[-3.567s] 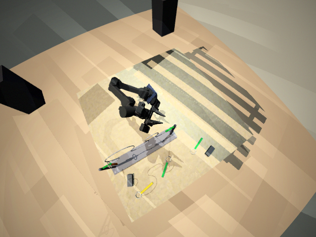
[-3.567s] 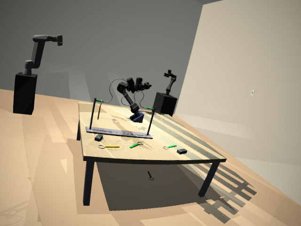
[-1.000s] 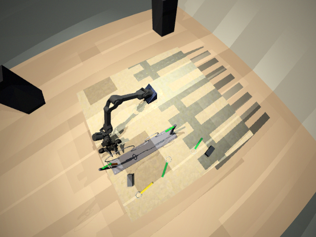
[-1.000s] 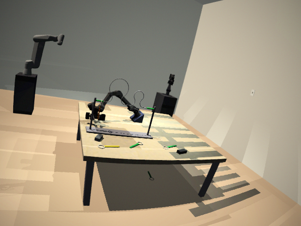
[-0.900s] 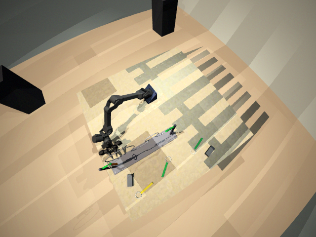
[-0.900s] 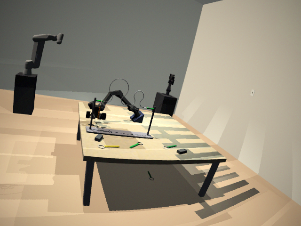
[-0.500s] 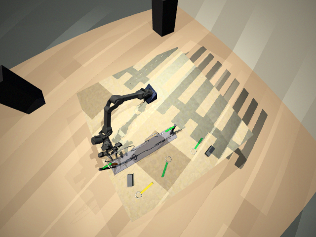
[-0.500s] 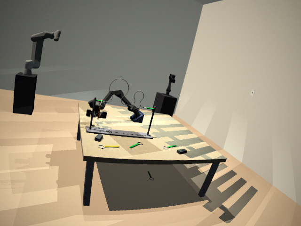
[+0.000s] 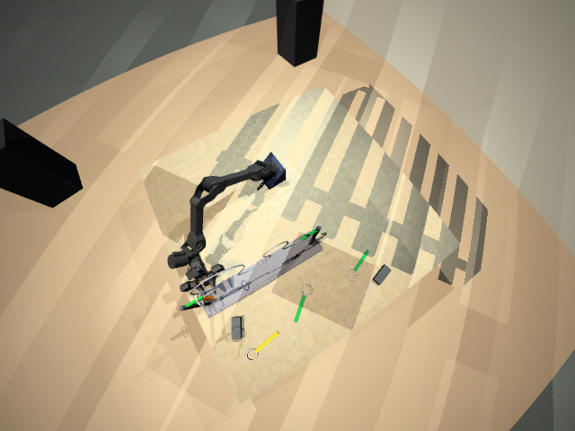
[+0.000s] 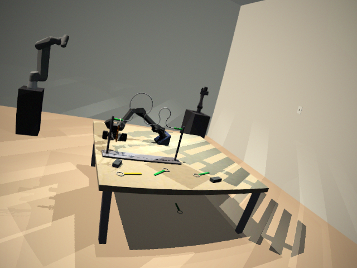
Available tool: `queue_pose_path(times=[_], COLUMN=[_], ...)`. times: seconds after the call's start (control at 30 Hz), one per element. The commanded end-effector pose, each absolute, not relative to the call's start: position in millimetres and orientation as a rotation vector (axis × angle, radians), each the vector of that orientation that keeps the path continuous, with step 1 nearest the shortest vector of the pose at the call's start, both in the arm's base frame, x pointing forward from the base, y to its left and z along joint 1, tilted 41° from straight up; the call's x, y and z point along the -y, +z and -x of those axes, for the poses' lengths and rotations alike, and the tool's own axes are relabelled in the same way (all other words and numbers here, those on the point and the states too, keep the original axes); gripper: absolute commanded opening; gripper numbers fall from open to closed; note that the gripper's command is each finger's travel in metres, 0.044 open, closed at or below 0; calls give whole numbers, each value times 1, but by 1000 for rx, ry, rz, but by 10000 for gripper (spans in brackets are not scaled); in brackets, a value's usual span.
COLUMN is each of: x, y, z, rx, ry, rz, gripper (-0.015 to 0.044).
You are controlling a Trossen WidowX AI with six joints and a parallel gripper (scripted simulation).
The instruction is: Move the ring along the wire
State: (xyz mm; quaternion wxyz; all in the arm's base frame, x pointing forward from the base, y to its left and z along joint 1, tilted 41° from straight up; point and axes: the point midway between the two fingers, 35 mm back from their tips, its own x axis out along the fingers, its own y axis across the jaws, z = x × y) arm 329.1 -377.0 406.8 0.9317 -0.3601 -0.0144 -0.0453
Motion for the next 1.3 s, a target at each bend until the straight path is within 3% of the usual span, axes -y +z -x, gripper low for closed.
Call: queue_pose_path(times=[0.0,1.27], x=[378,379], y=[409,411], z=[-337,-376], rx=[31,33], ry=[-95,-96], rz=[745,744], gripper=[160,160])
